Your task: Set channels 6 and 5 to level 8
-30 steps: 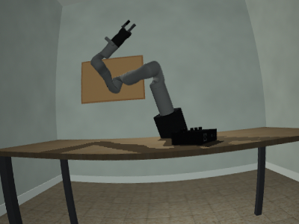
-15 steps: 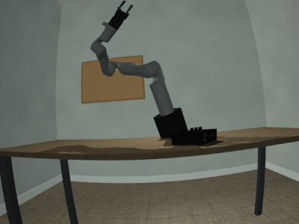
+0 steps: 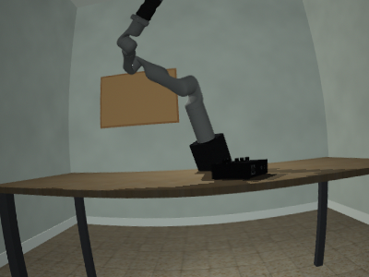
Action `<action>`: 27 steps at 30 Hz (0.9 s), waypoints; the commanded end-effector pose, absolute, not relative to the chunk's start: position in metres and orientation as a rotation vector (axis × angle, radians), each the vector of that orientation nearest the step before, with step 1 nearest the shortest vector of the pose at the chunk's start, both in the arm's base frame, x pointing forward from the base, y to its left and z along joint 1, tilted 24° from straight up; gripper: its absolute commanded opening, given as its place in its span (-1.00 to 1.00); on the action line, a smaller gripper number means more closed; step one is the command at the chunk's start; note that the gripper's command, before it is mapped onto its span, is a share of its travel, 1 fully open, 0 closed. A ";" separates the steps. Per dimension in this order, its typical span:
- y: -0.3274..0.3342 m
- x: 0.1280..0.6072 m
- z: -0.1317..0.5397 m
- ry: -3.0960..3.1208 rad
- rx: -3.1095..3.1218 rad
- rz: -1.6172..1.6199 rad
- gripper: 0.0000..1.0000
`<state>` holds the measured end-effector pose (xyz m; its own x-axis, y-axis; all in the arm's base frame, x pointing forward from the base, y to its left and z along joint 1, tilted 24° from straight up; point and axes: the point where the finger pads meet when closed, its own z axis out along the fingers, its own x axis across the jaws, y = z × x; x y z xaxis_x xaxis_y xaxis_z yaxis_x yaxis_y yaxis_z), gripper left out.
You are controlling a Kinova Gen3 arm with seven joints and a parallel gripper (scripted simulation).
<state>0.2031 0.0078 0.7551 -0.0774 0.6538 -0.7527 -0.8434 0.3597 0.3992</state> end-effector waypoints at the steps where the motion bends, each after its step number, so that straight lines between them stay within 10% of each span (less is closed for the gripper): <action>1: 0.022 0.256 0.753 1.170 -0.111 1.280 1.00; 27: 0.052 0.418 0.673 1.457 0.422 1.303 1.00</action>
